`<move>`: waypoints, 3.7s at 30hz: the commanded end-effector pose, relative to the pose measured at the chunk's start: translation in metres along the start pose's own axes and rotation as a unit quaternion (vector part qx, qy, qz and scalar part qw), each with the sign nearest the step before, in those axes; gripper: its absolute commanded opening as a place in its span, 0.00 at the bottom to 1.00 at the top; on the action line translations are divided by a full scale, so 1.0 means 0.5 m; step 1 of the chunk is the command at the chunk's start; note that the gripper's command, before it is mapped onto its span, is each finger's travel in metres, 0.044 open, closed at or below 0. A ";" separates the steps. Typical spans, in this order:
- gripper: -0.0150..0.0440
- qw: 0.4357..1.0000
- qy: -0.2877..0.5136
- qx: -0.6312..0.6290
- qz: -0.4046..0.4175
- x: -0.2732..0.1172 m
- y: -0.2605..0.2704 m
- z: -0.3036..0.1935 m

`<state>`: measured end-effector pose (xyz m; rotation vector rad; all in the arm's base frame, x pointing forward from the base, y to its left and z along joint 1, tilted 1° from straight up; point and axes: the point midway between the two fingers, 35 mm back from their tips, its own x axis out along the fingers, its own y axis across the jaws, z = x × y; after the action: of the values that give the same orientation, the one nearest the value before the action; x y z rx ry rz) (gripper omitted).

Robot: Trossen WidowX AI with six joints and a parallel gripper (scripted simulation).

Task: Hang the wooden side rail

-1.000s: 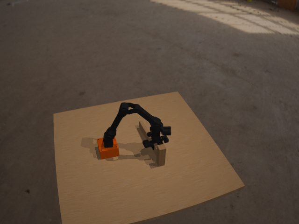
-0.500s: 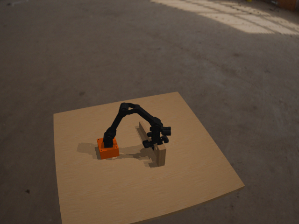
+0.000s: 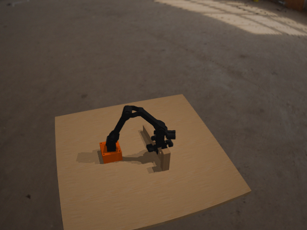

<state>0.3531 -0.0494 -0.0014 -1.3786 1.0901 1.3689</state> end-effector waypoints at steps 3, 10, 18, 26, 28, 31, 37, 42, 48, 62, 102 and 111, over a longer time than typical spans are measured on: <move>0.25 1.000 0.003 -0.003 -0.004 -0.007 -0.007 -0.004; 0.25 1.000 0.003 -0.003 -0.004 -0.008 -0.008 -0.006; 0.25 1.000 0.003 -0.003 -0.004 -0.009 -0.010 -0.008; 0.25 1.000 0.003 -0.003 -0.004 -0.009 -0.011 -0.009; 0.25 1.000 0.003 -0.003 -0.004 -0.008 -0.011 -0.009; 0.25 1.000 0.003 -0.003 -0.004 -0.007 -0.011 -0.009; 0.25 1.000 0.003 -0.003 -0.004 -0.005 -0.011 -0.009; 0.25 1.000 0.003 -0.003 -0.004 -0.004 -0.011 -0.009; 0.25 1.000 0.003 -0.003 -0.004 -0.002 -0.011 -0.009; 0.25 1.000 0.003 -0.003 -0.004 0.003 -0.011 -0.009; 0.25 1.000 0.003 -0.003 -0.004 0.016 -0.011 -0.009; 0.25 1.000 0.003 -0.003 -0.004 0.019 -0.011 -0.009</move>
<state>0.3583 -0.0517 -0.0109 -1.3841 1.0819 1.3726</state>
